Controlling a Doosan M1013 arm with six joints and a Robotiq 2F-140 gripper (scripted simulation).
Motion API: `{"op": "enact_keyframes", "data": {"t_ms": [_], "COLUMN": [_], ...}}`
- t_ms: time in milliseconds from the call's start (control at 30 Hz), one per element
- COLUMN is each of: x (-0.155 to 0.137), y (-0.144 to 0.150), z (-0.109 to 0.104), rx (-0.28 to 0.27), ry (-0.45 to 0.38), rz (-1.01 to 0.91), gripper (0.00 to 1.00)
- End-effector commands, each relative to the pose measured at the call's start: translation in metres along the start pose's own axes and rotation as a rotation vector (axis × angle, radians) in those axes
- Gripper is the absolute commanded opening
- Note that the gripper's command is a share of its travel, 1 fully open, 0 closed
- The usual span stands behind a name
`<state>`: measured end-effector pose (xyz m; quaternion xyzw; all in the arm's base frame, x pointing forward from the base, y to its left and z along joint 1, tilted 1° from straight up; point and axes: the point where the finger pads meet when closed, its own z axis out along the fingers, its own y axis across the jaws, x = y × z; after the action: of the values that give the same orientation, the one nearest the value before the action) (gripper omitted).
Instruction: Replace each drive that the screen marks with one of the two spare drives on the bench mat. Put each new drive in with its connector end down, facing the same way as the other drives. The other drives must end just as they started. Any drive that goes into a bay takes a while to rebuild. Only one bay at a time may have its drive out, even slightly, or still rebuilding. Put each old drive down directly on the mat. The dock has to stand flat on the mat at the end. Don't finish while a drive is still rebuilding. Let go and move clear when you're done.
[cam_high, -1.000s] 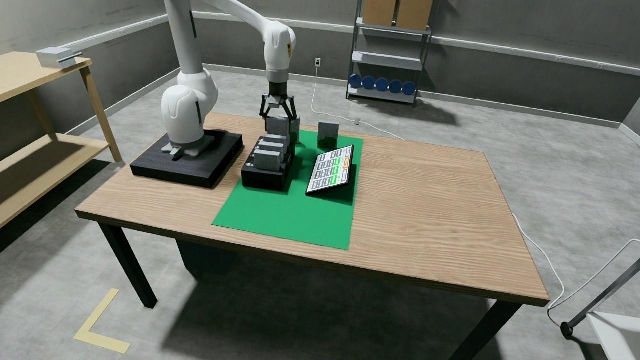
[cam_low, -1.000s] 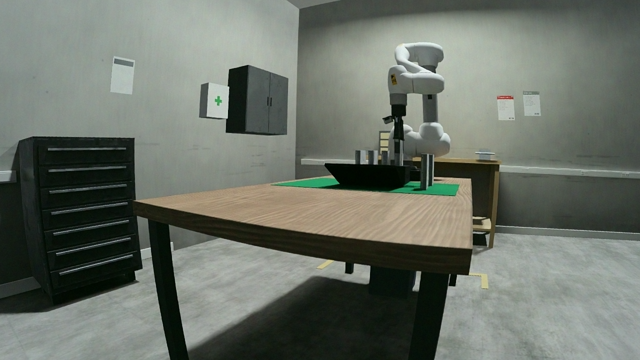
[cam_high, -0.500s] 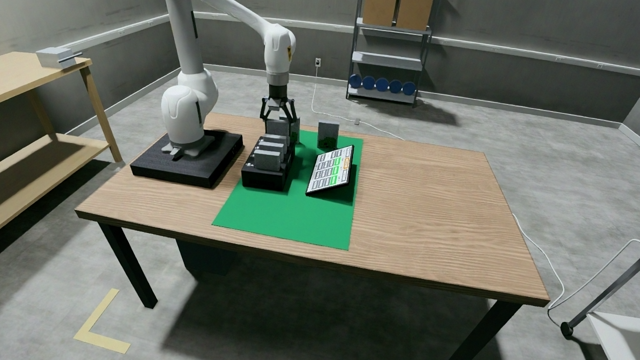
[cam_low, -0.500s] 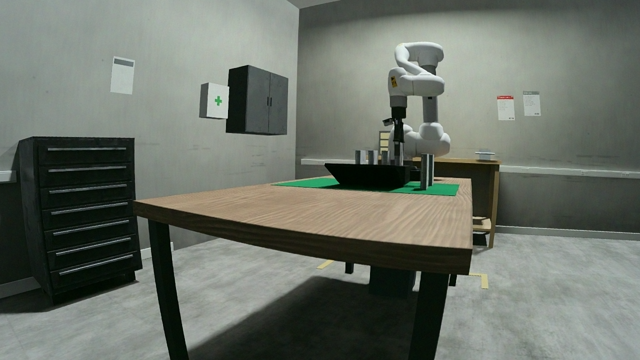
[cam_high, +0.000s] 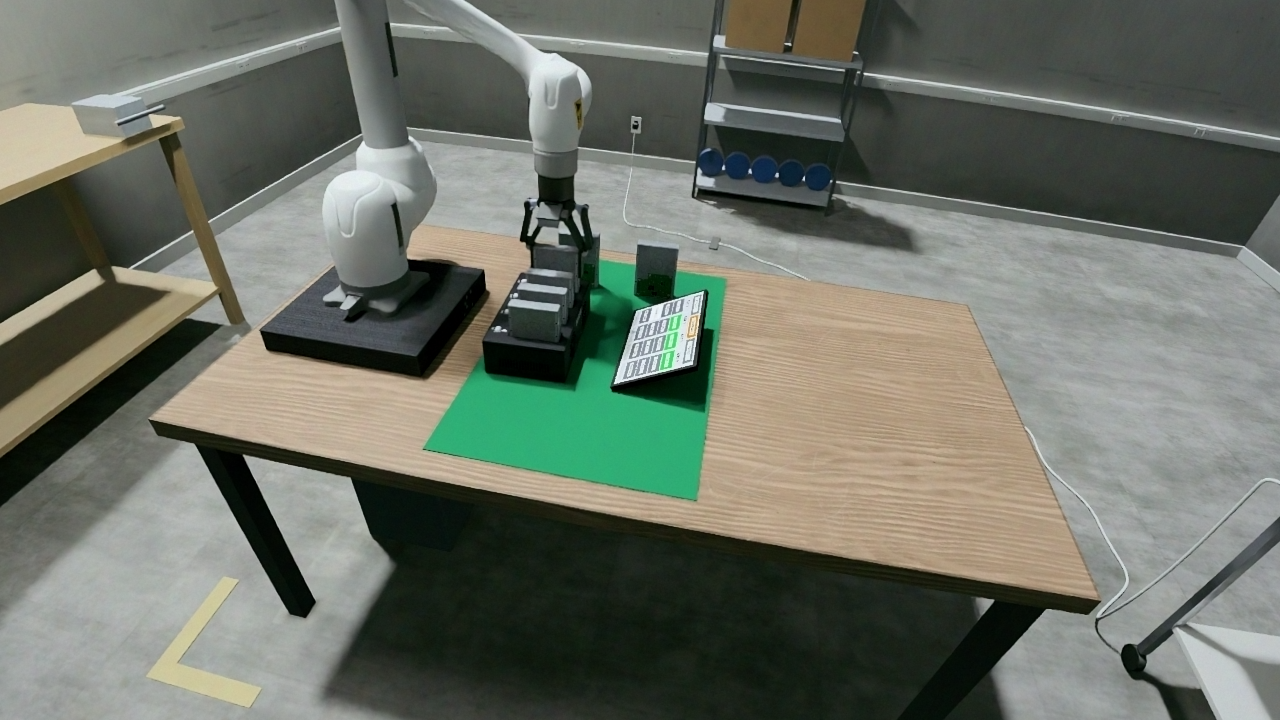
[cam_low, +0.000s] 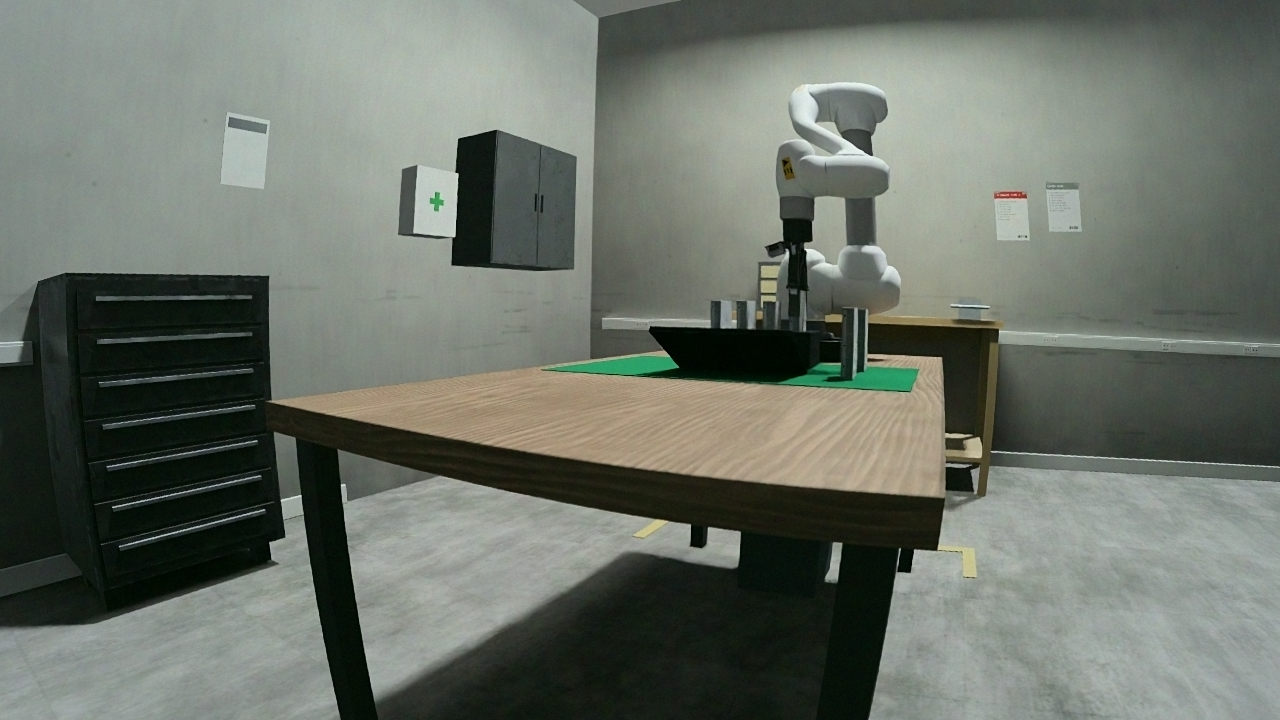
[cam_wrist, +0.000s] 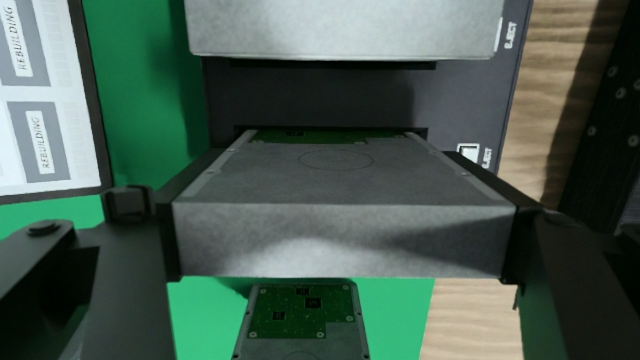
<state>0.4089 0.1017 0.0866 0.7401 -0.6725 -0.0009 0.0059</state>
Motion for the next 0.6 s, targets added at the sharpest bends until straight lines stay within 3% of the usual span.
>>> {"op": "enact_keyframes", "data": {"t_ms": [0,567], "x": [0.000,0.000], "y": [0.000,0.000], "z": [0.003,0.016], "rx": [0.001,0.001], "ry": [0.000,0.000], "rz": [0.000,0.000], "gripper": [0.10,0.10]}}
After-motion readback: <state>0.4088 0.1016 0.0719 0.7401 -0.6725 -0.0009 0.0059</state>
